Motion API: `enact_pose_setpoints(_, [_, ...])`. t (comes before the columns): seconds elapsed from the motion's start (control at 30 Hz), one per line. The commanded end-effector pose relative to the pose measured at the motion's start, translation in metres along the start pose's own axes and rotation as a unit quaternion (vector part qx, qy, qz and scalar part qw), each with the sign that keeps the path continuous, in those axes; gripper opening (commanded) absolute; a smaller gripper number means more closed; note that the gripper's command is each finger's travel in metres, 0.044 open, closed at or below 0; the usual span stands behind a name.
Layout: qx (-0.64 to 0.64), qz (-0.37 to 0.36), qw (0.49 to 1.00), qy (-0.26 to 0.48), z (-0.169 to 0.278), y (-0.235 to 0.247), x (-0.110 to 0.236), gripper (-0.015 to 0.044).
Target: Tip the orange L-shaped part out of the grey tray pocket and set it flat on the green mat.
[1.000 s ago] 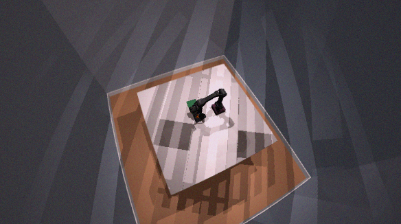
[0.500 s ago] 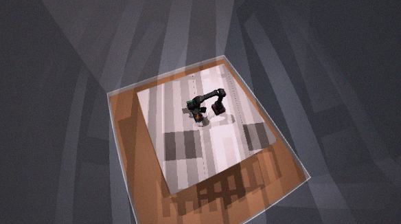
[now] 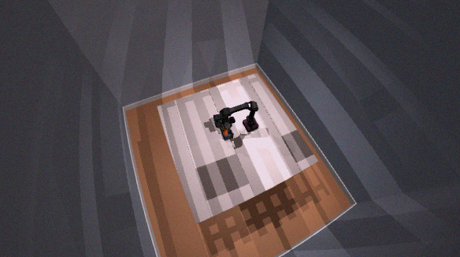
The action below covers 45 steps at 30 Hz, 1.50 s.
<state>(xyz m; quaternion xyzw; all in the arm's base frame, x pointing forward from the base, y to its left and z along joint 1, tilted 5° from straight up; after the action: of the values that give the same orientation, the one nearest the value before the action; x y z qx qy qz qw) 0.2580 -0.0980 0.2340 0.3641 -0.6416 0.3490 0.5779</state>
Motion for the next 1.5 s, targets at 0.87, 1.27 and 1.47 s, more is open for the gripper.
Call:
enact_pose_setpoints(0.87, [0.011,-0.004,1.0,0.001,0.001,-0.001,-0.059,0.028])
enact_pose_setpoints(1.27, [0.011,-0.004,1.0,0.0,0.001,0.001,-0.077,0.028])
enact_pose_setpoints(1.47, [0.013,-0.002,1.0,0.0,0.001,0.0,-0.074,0.0175])
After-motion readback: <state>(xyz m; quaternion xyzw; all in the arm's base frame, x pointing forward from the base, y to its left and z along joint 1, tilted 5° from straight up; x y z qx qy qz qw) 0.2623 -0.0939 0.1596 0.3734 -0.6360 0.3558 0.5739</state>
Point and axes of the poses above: the point midway between the two fingers, 35 mm back from their tips, its own x axis back along the fingers, its own y axis across the jaws, z = x × y, the point moved 10 cm from there along x, back along the fingers, and after that the axes turned 15 degrees about -x, right-handed, at the moved point
